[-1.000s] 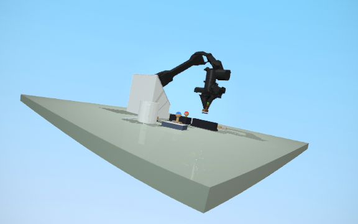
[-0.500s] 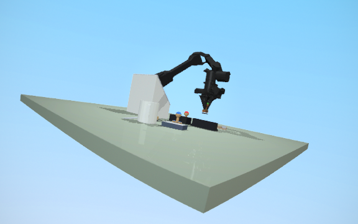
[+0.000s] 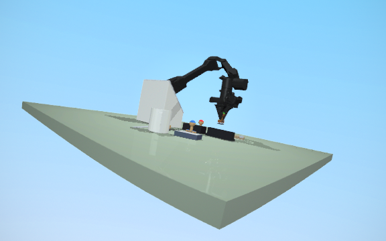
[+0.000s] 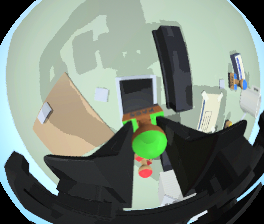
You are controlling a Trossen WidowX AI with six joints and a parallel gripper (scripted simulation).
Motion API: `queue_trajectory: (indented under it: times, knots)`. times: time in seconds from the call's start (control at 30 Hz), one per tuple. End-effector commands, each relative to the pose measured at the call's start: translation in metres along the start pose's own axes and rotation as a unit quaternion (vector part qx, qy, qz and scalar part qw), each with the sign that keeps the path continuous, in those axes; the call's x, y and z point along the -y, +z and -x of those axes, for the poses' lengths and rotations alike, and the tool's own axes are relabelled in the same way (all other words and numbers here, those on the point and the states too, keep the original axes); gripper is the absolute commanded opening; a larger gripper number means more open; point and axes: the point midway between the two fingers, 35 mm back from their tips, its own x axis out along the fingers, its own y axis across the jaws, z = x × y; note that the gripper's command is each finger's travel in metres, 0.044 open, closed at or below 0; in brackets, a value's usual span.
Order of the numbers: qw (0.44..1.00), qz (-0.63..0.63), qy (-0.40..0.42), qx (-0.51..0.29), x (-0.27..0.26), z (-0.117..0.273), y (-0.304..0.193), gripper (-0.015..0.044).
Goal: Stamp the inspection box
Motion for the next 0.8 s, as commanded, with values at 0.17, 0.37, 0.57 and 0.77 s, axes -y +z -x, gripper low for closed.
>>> queue_trajectory:
  times: [0.17,0.37,0.57,0.77]
  knots:
    - [1.0,-0.001,0.002,-0.003,-0.001,-0.008,-0.001,0.0]
    - [1.0,-0.001,0.002,-0.003,-0.001,-0.012,-0.001,0.0]
    - [1.0,-0.001,0.002,-0.003,-0.001,-0.016,-0.001,0.0]
    - [1.0,-0.001,0.002,-0.003,-0.001,-0.02,-0.001,0.0]
